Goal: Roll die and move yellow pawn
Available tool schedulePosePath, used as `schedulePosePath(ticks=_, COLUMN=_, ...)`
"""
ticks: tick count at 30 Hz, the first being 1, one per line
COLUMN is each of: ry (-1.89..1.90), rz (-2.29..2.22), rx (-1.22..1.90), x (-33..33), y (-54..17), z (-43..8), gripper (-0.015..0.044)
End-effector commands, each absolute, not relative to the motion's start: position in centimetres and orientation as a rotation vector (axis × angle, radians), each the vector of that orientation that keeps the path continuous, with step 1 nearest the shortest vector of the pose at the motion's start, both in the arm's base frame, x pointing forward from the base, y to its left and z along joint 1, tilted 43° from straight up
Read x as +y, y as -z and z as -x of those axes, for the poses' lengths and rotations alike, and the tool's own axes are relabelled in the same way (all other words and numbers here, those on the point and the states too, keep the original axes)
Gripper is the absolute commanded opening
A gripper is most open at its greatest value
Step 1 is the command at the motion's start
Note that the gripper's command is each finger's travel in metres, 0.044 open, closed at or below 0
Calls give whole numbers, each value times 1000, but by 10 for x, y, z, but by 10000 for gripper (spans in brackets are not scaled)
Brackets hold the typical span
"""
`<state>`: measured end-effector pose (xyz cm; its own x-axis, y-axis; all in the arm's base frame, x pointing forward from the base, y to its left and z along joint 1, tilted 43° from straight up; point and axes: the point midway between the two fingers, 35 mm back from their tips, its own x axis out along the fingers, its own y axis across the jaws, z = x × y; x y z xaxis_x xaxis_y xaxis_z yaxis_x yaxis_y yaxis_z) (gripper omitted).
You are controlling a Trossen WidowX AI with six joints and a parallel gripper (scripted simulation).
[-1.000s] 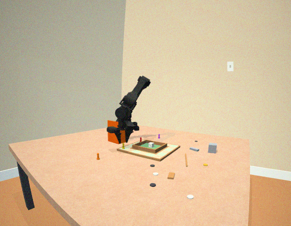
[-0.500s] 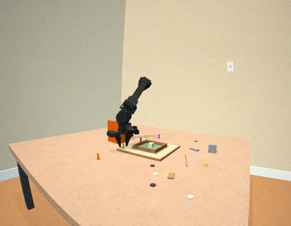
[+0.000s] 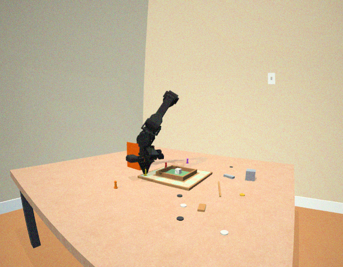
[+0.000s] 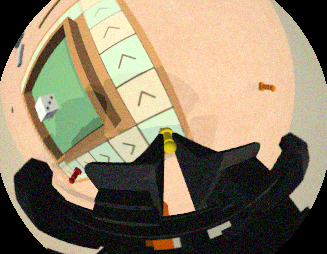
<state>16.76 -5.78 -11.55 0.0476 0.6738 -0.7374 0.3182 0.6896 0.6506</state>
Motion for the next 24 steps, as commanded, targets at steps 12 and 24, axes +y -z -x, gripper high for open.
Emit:
schedulePosePath(ticks=12, ry=-317, rz=-844, rx=1550, x=-111, y=72, z=-171, gripper=0)
schedulePosePath(ticks=24, ry=-320, rz=-846, rx=1551, x=-148, y=25, z=-161, gripper=0)
